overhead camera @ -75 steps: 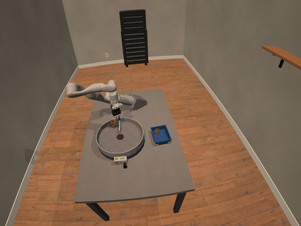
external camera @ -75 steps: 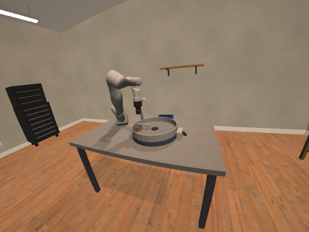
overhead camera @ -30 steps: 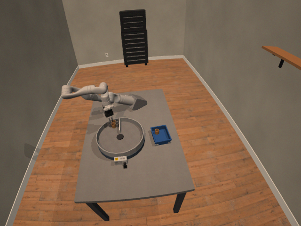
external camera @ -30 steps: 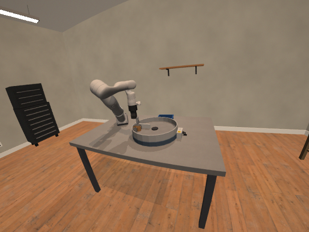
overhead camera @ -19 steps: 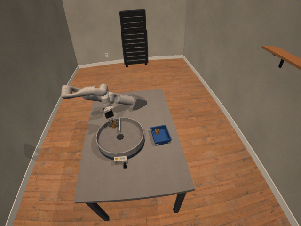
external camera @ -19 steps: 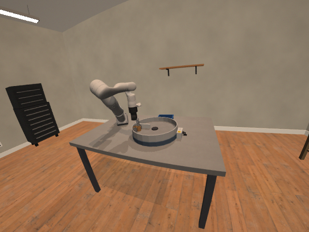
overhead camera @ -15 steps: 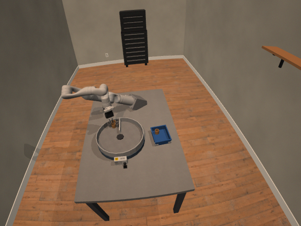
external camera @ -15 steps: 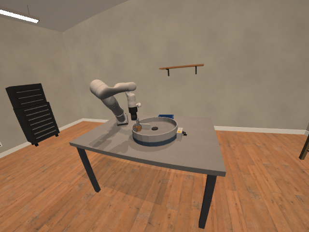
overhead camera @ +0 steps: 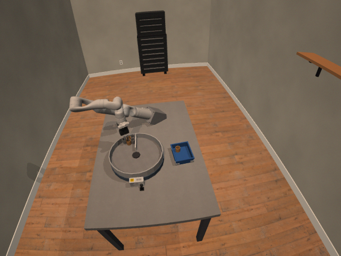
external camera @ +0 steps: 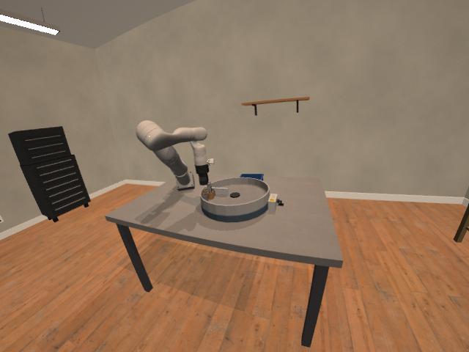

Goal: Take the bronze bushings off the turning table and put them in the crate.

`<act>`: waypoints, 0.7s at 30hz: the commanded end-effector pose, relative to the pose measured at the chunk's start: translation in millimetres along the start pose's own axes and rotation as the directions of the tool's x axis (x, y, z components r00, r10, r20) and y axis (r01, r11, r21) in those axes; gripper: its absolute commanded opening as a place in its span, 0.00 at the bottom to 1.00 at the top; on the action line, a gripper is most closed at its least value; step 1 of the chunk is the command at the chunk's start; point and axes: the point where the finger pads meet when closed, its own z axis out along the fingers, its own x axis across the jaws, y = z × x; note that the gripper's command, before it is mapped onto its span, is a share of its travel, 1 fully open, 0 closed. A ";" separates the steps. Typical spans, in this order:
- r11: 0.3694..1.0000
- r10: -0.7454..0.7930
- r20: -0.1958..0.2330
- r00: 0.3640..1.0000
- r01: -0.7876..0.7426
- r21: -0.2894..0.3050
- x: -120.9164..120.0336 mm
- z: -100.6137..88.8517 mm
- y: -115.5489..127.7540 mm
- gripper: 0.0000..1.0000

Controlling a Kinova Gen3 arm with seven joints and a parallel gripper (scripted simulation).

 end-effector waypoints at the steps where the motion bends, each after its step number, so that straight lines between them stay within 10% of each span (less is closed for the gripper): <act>1: 1.000 0.000 0.000 1.000 0.000 0.001 -0.1 -0.2 -0.2 0.45; 21: 1.000 0.000 0.000 1.000 0.000 0.001 -0.1 6.5 -0.2 0.45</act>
